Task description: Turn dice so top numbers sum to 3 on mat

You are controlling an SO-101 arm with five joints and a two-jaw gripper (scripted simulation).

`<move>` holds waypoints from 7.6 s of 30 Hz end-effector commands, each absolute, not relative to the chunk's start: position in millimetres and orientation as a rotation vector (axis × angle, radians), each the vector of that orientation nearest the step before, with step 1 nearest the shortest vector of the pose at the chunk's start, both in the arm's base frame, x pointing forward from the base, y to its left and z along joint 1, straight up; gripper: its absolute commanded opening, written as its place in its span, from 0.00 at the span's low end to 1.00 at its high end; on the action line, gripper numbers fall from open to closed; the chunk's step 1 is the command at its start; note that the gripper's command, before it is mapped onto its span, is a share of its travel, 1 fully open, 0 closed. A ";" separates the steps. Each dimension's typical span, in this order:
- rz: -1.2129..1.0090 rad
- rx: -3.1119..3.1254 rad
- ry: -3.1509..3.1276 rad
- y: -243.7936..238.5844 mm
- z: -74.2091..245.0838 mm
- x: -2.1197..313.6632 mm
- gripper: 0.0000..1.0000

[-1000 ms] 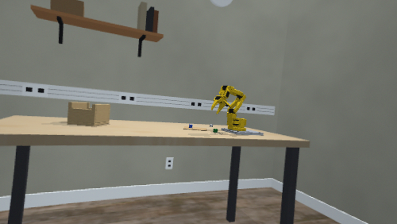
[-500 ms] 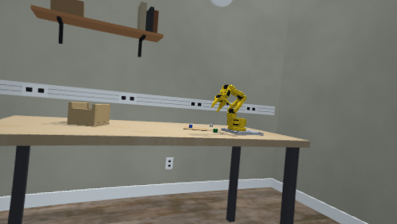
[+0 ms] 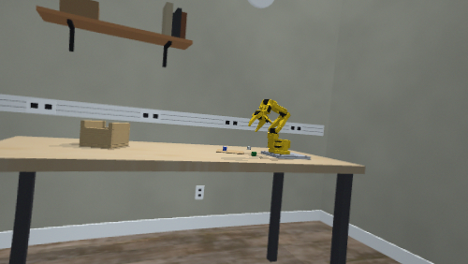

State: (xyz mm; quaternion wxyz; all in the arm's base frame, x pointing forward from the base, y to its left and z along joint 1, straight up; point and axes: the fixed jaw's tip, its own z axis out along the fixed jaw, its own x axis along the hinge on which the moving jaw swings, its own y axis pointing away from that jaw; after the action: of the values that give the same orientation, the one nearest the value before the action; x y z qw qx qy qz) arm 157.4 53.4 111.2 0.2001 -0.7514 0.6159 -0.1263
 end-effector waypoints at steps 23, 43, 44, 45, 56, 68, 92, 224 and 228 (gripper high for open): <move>-0.051 -1.329 2.527 68.2 109.4 163.8 0.28; 0.040 -0.629 2.920 77.4 102.9 170.8 0.28; 0.041 -0.605 2.929 77.7 102.6 171.0 0.28; 0.041 -0.605 2.929 77.7 102.6 171.0 0.28; 0.045 -0.480 2.974 79.0 101.2 172.2 0.28; 0.039 -0.477 2.993 78.9 98.3 171.9 0.28; -0.148 -0.550 3.450 68.6 27.6 146.7 0.28; -0.125 -0.535 3.479 60.6 -4.1 150.4 0.04; -0.125 -0.535 3.479 60.6 -4.1 150.4 0.01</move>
State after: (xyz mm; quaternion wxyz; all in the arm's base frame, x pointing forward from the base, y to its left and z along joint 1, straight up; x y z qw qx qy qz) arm 154.6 63.0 -0.1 -0.1760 -0.1478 0.9726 -0.0346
